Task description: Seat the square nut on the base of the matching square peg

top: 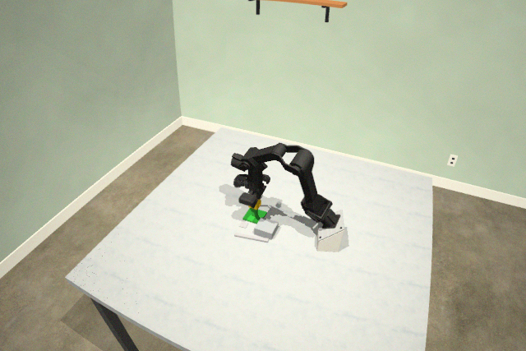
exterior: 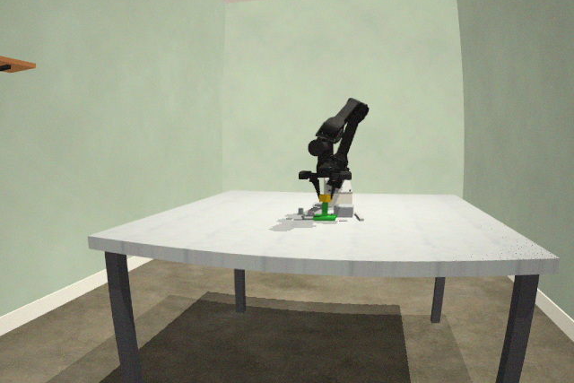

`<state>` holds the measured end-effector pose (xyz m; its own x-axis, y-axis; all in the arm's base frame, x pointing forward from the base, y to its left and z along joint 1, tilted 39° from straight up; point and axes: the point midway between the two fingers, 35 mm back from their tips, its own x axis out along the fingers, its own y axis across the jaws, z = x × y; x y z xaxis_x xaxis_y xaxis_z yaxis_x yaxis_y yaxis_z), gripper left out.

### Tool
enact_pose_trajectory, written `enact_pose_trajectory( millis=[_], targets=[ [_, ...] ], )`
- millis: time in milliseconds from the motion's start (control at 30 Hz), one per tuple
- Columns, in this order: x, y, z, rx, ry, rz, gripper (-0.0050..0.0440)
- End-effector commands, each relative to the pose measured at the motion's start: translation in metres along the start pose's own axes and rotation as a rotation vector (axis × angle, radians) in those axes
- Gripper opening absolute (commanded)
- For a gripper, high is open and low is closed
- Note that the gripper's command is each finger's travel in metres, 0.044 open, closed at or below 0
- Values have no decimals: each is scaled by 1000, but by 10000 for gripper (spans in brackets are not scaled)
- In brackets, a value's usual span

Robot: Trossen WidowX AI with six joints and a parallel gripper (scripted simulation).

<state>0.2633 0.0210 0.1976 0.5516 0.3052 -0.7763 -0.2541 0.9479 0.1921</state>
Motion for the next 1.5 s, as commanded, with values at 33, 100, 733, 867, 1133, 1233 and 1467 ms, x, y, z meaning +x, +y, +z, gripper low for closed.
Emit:
enact_pose_trajectory(
  millis=[33, 100, 733, 867, 1133, 1233, 1467],
  targets=[
    [1, -1, 0, 4, 1, -3, 0],
    [1, -1, 0, 4, 1, -3, 0],
    [3, -1, -1, 4, 1, -3, 0],
    [3, -1, -1, 4, 1, -3, 0],
    [4, -1, -1, 4, 1, -3, 0],
    [4, -1, -1, 4, 1, -3, 0],
    [5, -1, -1, 4, 1, -3, 0]
  ],
)
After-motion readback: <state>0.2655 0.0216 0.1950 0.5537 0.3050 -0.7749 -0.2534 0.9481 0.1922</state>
